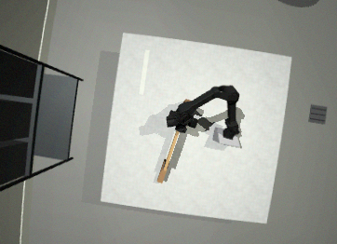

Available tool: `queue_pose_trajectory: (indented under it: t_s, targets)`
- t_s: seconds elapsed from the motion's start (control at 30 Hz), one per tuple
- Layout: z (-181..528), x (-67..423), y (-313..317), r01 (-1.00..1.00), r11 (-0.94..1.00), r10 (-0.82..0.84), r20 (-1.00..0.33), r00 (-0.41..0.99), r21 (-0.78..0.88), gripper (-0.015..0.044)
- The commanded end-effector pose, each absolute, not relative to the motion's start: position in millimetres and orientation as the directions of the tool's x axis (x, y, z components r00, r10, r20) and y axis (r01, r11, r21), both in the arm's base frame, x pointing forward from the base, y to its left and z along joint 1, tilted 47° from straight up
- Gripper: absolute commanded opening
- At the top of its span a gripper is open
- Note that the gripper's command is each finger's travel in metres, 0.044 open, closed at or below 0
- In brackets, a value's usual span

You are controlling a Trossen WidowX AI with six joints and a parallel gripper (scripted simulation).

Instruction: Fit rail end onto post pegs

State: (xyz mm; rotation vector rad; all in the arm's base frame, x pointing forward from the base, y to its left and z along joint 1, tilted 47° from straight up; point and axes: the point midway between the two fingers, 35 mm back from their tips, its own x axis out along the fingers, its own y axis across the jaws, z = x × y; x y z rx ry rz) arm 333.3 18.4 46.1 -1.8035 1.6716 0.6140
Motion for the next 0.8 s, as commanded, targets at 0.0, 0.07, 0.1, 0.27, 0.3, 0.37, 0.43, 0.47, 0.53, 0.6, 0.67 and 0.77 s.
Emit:
queue_pose_trajectory:
  t_s: [0.0,0.07,0.1,0.27,0.3,0.37,0.43,0.47,0.53,0.6,0.67,0.77]
  targets:
    - [46.1,333.4,18.2,-0.993,-0.029,-0.718,-0.689,0.101,-0.115,0.0440]
    - [46.1,333.4,18.2,-0.993,-0.029,-0.718,-0.689,0.101,-0.115,0.0440]
    - [46.1,333.4,18.2,-0.993,-0.029,-0.718,-0.689,0.101,-0.115,0.0440]
    - [45.6,333.6,39.7,-0.993,-0.030,-0.716,-0.690,0.101,-0.114,0.0440]
    - [45.3,333.0,51.7,-0.993,-0.031,-0.716,-0.690,0.102,-0.114,0.0440]
    - [45.1,332.1,61.2,-0.993,-0.031,-0.717,-0.690,0.102,-0.114,0.0440]
    - [45.1,332.1,61.2,-0.993,-0.031,-0.717,-0.690,0.102,-0.114,0.0440]
    - [45.1,332.1,61.2,-0.993,-0.031,-0.717,-0.690,0.102,-0.114,0.0440]
    - [45.1,332.1,61.2,-0.993,-0.031,-0.717,-0.690,0.102,-0.114,0.0440]
    - [45.1,332.1,61.2,-0.993,-0.031,-0.717,-0.690,0.102,-0.114,0.0440]
    - [45.1,332.1,61.2,-0.993,-0.031,-0.717,-0.690,0.102,-0.114,0.0440]
    - [45.1,332.1,61.2,-0.993,-0.031,-0.717,-0.690,0.102,-0.114,0.0440]
